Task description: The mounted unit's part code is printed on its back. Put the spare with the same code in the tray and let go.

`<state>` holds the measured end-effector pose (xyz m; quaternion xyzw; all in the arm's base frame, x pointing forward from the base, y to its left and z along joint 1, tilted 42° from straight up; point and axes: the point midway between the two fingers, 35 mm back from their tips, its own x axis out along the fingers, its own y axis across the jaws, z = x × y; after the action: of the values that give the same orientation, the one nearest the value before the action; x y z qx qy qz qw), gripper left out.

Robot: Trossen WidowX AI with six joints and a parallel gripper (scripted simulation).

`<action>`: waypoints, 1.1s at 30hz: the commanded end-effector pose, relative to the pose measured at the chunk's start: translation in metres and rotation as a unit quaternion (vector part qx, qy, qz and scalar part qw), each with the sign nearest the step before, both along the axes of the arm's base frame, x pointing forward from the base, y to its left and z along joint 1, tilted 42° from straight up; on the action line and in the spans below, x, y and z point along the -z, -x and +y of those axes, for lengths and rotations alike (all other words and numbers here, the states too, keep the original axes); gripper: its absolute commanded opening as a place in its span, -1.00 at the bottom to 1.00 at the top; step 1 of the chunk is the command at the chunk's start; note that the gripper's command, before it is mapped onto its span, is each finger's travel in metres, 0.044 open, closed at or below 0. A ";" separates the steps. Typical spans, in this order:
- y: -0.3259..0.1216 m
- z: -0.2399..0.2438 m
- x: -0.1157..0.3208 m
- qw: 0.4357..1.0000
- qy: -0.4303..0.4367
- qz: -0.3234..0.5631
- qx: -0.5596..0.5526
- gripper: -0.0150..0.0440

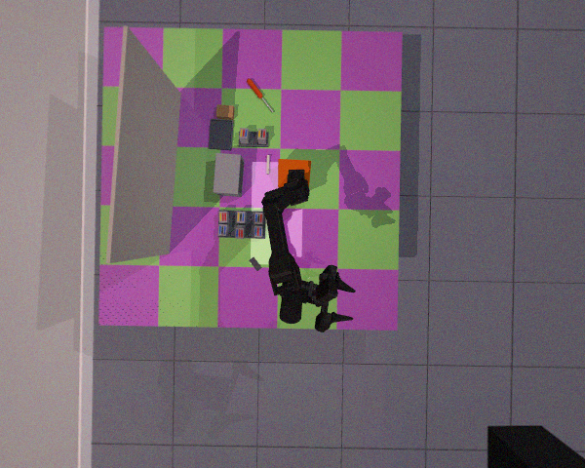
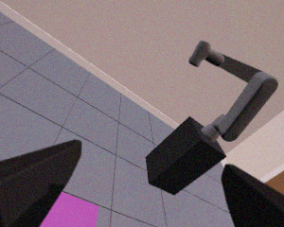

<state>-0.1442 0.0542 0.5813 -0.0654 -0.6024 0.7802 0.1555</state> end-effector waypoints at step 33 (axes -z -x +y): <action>-0.243 0.254 0.151 0.761 0.398 0.096 0.503 1.00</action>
<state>0.0496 0.3006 0.4576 -0.3329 -0.1836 0.7784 0.4996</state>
